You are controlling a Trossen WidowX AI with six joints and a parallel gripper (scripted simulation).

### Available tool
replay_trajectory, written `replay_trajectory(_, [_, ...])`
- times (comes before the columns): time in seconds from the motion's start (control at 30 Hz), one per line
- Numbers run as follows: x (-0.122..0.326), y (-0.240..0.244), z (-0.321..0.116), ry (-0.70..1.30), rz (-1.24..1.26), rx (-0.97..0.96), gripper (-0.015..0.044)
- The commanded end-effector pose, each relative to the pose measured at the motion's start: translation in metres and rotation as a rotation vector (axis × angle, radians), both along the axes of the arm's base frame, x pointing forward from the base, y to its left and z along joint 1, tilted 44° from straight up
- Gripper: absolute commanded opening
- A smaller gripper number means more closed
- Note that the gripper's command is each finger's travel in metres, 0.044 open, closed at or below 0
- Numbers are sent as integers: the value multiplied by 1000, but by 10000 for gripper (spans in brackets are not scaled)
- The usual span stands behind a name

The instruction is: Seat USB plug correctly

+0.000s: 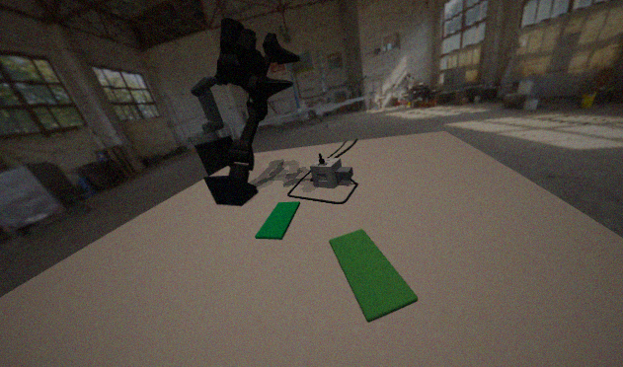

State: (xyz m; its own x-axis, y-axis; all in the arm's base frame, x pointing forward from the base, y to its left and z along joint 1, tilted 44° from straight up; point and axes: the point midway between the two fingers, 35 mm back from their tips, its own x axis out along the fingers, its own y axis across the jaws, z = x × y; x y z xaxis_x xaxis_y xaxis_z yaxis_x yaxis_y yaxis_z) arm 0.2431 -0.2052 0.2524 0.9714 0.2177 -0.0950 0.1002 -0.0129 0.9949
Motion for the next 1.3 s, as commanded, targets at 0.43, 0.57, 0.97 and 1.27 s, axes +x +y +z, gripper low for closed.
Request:
replay_trajectory(0.43, [66,30,-55,71,388,-760,440])
replay_trajectory(0.57, [77,52,-74,37,620,-995,440])
replay_trajectory(0.97, [79,109,-103,-226,1218,-1345,440])
replay_trajectory(1.27, [66,140,-110,-612,1583,-1492,440])
